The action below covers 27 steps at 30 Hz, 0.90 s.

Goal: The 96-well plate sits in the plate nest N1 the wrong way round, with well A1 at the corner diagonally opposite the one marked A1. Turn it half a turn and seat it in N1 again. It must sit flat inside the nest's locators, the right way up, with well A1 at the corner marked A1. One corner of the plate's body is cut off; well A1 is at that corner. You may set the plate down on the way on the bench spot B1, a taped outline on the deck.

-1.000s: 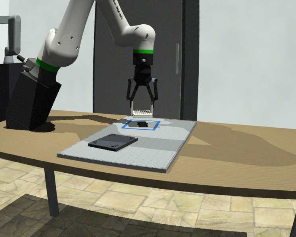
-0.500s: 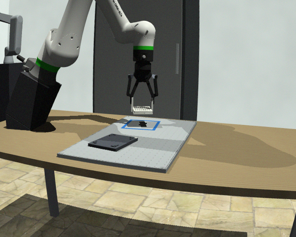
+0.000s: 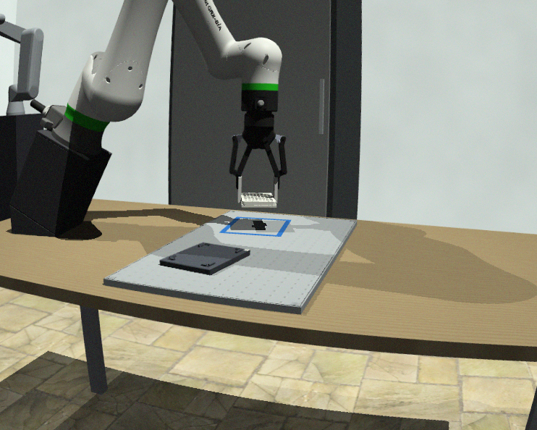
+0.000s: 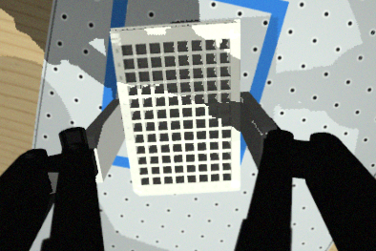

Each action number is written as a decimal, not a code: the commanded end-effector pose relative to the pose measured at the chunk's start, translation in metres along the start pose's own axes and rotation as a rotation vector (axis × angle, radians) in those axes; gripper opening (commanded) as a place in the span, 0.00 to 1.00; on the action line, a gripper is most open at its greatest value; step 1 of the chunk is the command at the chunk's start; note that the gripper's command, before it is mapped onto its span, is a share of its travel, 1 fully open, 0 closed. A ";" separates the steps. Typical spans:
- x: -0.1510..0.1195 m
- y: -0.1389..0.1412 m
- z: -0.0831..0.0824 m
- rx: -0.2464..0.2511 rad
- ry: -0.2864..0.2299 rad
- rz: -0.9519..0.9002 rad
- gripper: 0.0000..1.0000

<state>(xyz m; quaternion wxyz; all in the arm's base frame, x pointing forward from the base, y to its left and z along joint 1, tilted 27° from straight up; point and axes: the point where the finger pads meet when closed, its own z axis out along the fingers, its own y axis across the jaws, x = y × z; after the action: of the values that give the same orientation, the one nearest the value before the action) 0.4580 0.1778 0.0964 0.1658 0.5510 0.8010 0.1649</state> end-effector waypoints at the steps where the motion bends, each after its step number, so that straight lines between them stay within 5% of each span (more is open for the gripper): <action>1: -0.008 -0.003 0.000 0.000 0.000 0.089 0.00; 27: -0.082 -0.033 -0.003 0.000 0.000 0.889 0.00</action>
<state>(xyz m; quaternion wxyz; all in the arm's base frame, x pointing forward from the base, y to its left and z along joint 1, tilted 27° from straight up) 0.4569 0.0974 0.0917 0.0853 0.8209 0.5216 0.2161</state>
